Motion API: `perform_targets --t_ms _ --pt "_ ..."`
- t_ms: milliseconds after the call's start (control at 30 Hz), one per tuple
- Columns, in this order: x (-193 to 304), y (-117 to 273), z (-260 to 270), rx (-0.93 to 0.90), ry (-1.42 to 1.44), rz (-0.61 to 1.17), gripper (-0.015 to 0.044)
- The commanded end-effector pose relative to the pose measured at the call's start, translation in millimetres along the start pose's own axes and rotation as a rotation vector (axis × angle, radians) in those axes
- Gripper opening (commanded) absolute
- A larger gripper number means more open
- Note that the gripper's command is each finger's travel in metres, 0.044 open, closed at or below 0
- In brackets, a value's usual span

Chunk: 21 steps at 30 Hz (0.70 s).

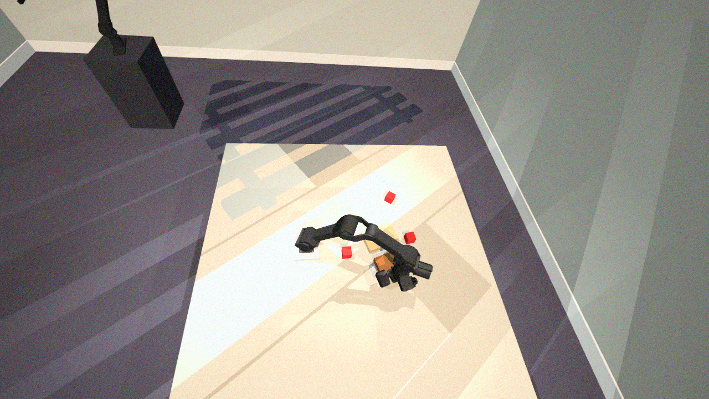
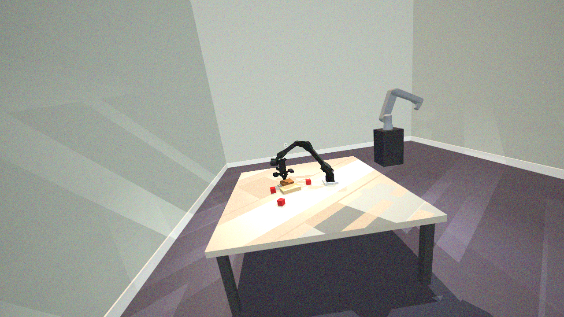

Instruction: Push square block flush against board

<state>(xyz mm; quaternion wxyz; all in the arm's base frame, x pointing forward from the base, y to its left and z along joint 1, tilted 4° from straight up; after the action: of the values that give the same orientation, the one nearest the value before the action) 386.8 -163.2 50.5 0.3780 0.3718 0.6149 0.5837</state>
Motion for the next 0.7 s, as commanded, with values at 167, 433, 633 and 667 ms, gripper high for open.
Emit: perform_targets --t_ms 167,433,633,667 --pt "12.5 0.2 2.3 -0.002 -0.001 0.002 0.0000" --pt "22.6 0.0 3.5 -0.002 -0.001 0.003 0.0000" --pt "30.2 -0.2 4.2 -0.002 -0.001 0.004 0.0000" --pt "31.4 -0.3 4.3 -0.002 -0.001 0.004 0.0000"
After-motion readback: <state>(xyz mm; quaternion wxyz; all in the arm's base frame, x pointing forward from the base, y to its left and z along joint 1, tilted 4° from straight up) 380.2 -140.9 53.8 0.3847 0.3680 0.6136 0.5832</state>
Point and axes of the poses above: the point midway between the two fingers, 35 mm back from their tips, its own y axis back along the fingers, its own z axis across the jaws, x = y × z, the point moved 3 cm from there along y, back along the fingers, and after that the axes turned 8 degrees about y, right-handed, at the moved point
